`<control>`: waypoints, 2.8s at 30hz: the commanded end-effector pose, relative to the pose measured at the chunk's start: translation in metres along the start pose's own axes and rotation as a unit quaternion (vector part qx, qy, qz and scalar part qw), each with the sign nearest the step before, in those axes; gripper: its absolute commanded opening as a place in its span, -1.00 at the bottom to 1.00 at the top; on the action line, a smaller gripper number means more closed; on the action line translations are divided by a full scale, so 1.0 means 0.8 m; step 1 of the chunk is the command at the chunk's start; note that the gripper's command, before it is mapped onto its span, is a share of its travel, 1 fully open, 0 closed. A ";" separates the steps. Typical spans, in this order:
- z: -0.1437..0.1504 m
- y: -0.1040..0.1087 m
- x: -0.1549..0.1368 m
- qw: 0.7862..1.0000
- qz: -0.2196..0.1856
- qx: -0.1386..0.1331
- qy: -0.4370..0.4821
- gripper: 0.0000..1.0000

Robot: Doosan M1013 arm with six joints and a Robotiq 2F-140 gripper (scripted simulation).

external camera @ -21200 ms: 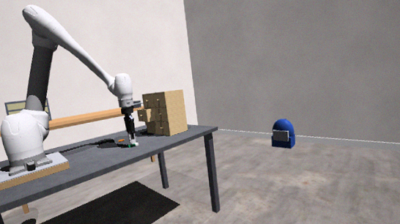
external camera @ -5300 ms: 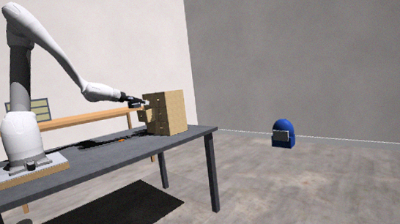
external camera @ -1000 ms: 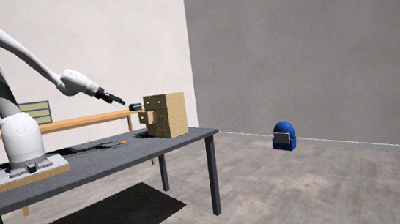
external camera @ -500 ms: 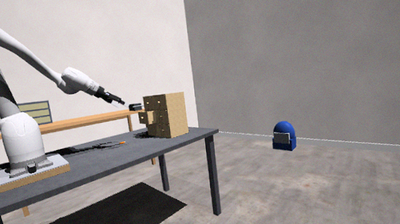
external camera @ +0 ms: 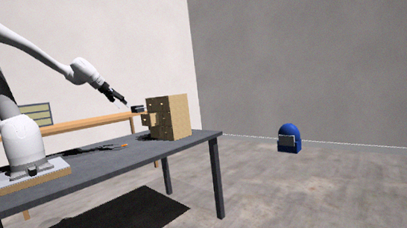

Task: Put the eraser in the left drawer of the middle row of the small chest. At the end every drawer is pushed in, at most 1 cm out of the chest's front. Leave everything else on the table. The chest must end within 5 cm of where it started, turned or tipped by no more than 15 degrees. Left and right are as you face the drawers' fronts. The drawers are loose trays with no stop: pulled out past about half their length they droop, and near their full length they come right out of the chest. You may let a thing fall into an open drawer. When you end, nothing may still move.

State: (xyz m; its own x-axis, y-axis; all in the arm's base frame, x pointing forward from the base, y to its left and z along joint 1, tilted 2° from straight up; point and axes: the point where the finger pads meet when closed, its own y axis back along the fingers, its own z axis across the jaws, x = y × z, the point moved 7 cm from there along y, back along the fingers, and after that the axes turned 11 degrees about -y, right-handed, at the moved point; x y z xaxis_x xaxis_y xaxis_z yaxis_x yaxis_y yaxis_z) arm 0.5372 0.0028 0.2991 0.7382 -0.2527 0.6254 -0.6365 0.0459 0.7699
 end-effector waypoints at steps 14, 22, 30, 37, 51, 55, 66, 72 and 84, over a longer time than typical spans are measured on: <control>-0.006 0.001 0.053 0.971 -0.236 -0.035 0.004 1.00; -0.009 0.000 0.065 0.956 -0.289 -0.046 0.004 1.00; -0.010 -0.002 0.073 0.942 -0.330 -0.054 0.005 1.00; -0.011 -0.003 0.075 0.939 -0.341 -0.056 0.005 1.00; -0.011 -0.003 0.076 0.937 -0.343 -0.056 0.005 1.00; -0.011 -0.003 0.076 0.937 -0.343 -0.056 0.005 1.00; -0.011 -0.003 0.076 0.937 -0.343 -0.056 0.005 1.00; -0.019 0.021 0.033 0.937 -0.343 -0.056 0.005 1.00; -0.027 0.053 -0.034 0.938 -0.343 -0.056 0.005 1.00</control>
State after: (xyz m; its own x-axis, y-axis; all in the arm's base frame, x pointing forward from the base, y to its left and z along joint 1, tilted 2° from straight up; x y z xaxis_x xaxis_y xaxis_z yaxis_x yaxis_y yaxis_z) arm 0.4970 0.0311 0.3177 0.9677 -0.2511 -0.0225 0.0175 -0.0223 0.9996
